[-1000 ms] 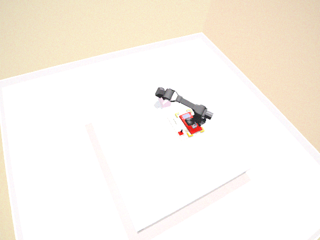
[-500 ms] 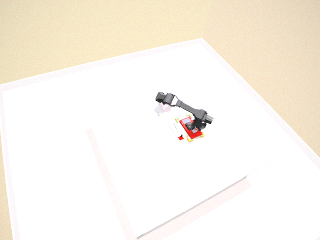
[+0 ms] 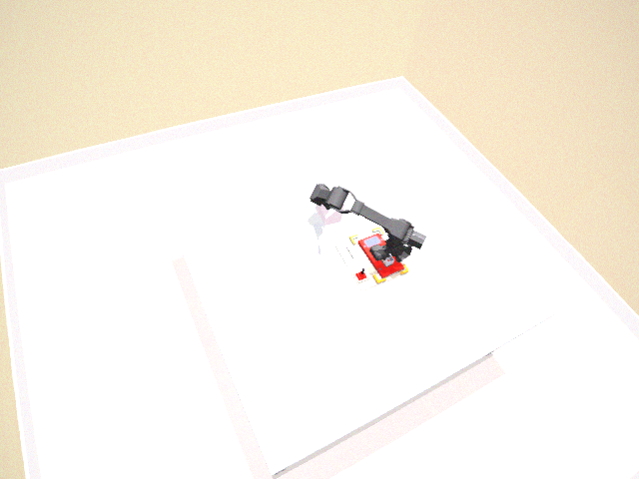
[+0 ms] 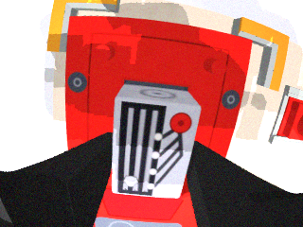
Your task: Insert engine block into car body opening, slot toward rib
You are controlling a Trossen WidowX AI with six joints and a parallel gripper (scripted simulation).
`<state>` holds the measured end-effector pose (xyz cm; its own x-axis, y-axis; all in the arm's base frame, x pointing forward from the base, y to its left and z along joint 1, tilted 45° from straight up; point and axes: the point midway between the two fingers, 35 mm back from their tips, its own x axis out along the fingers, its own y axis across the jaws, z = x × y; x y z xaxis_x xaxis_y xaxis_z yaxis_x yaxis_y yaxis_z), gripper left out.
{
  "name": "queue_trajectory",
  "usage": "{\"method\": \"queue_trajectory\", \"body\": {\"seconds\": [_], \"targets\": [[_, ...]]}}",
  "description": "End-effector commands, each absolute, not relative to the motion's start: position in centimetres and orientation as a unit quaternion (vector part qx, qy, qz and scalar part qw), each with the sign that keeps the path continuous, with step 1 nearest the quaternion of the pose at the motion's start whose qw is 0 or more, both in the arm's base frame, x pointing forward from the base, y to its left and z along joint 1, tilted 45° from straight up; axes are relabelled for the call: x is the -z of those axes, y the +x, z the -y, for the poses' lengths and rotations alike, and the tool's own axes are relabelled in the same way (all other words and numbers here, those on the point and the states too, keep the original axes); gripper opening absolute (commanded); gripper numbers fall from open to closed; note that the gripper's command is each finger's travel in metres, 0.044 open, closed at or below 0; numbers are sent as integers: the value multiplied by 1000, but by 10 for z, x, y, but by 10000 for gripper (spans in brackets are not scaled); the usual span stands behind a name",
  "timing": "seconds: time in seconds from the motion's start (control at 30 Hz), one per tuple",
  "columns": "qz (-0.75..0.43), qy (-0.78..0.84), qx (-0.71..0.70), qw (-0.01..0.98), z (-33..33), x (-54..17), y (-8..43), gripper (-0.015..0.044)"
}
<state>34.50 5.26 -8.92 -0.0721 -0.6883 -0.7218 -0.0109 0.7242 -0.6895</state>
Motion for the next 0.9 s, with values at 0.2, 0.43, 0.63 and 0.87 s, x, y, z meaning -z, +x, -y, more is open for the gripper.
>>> {"method": "queue_trajectory", "body": {"seconds": [0.2, 0.43, 0.63, 0.87], "targets": [[-682, -256, 267, 631, -52, 91, 345, 159], [-682, -256, 267, 631, -51, 92, 345, 159], [-682, -256, 267, 631, -50, 93, 344, 159], [-682, -256, 267, 631, -49, 95, 344, 159]]}}
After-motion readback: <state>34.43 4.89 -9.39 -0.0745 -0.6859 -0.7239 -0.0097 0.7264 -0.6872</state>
